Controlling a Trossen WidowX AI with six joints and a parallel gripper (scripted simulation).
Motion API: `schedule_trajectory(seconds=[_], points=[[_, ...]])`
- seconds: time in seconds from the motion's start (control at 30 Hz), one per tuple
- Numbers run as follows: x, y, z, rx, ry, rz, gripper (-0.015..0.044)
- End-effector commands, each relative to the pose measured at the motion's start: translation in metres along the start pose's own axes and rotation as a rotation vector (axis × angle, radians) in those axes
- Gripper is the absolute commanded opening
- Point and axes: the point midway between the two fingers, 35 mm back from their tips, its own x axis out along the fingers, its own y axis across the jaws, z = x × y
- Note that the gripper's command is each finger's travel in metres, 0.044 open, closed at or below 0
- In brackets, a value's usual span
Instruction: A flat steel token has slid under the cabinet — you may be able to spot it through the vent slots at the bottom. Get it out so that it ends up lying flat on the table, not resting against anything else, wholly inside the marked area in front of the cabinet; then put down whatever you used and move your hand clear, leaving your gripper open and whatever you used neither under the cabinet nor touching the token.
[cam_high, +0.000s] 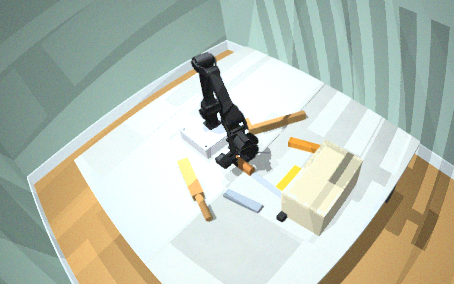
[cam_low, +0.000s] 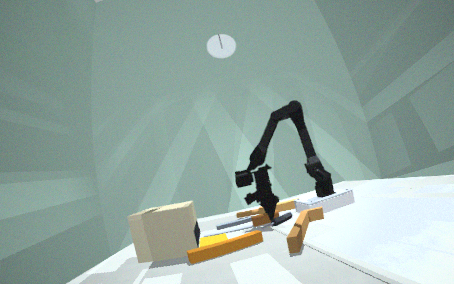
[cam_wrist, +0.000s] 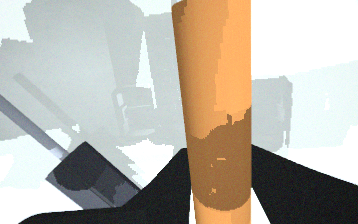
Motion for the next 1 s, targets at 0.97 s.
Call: schedule_trajectory(seconds=[0.97], points=[[-0.0013, -0.0013, 0.0004, 0.263, 0.000, -0.005, 0.0000]])
